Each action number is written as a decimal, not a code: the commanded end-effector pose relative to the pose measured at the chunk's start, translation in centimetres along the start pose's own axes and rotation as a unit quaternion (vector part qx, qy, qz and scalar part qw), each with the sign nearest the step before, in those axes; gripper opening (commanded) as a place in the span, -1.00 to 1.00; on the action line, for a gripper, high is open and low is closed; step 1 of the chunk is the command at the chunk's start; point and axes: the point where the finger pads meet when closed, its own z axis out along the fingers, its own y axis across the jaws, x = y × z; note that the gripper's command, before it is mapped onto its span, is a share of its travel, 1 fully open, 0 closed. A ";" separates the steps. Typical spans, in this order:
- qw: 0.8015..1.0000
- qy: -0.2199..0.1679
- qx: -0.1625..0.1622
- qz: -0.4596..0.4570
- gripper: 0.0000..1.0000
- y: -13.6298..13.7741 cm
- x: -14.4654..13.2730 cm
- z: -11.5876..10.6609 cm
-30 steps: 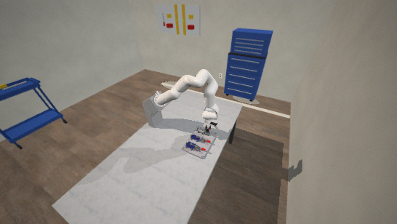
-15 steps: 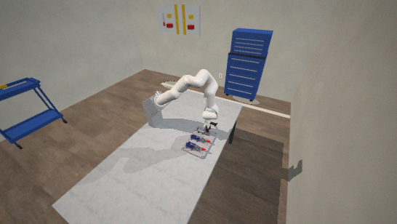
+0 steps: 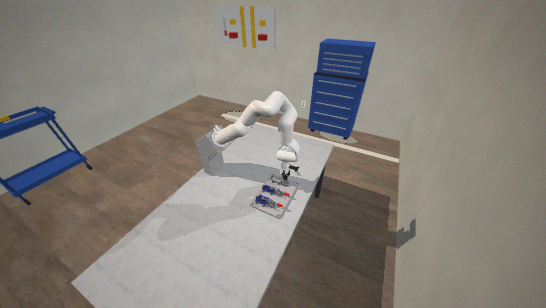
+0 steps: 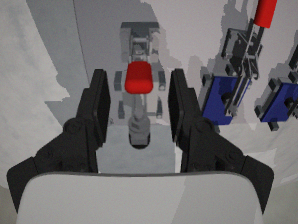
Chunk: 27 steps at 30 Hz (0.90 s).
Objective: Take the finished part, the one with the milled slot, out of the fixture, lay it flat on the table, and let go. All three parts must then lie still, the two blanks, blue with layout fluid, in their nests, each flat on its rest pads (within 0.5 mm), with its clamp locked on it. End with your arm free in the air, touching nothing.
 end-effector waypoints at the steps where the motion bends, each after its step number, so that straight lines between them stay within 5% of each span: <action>1: 1.000 -0.001 0.000 0.000 -0.05 0.0 0.1 -1.1; 27: 1.000 -0.001 0.000 0.000 -0.05 0.0 0.1 -2.8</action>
